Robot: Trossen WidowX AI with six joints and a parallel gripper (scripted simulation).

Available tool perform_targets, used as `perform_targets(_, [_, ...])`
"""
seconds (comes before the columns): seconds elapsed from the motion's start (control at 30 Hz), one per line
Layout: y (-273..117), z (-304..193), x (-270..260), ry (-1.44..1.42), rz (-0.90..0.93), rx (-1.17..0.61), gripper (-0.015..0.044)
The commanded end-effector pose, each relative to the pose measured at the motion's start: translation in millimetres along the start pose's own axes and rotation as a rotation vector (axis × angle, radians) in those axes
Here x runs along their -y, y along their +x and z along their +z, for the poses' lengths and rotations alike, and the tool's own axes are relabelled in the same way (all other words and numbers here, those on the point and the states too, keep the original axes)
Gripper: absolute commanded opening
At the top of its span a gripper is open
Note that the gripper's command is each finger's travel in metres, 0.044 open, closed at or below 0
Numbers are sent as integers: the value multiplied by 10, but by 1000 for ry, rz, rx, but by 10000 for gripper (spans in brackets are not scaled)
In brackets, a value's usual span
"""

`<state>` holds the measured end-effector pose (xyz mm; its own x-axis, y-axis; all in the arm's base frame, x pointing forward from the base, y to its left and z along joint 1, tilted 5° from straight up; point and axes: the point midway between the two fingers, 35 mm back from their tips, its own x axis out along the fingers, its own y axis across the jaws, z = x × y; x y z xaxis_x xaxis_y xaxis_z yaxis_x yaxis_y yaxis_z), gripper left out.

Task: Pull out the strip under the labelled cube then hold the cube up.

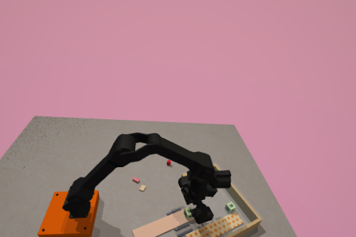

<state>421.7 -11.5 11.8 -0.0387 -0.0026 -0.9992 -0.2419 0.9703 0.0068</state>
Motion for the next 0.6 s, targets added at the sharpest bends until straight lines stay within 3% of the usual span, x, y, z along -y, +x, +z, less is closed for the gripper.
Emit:
perform_targets(0.0, [97, -22, -12, 5, 5, -7, 250])
perform_targets(0.57, [315, -36, -16, 5, 5, -7, 250])
